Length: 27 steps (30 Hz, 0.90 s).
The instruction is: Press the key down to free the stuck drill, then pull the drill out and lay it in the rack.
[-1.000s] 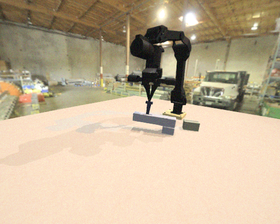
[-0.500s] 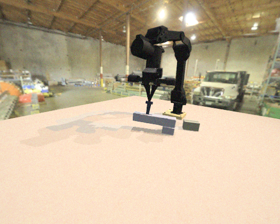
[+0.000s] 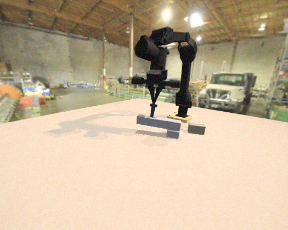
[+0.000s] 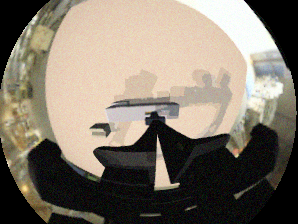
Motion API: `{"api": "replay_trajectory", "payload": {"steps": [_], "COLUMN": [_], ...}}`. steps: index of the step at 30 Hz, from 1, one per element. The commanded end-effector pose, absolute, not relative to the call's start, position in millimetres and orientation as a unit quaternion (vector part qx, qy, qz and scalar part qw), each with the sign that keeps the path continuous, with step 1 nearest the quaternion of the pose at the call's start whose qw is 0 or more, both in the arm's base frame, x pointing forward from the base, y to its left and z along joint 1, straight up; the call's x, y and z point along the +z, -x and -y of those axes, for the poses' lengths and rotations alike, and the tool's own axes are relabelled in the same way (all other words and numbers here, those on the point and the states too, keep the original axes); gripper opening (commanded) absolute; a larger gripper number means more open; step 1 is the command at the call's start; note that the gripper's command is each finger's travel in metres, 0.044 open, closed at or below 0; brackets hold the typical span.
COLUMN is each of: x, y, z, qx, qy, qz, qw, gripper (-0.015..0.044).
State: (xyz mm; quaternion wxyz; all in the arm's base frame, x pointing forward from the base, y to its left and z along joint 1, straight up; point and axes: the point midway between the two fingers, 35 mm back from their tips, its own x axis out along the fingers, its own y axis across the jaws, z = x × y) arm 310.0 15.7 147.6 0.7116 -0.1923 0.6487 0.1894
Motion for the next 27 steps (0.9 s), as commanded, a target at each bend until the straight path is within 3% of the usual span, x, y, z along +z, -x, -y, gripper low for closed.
{"api": "replay_trajectory", "payload": {"steps": [1, 27], "x": [125.0, 121.2], "y": [-307.8, -309.2], "z": [-8.5, -7.6], "qx": [0.185, 0.185], "qy": [0.189, 0.189], "qz": [-0.671, -0.671], "qw": [0.692, 0.692], "gripper": [0.0, 0.0]}}
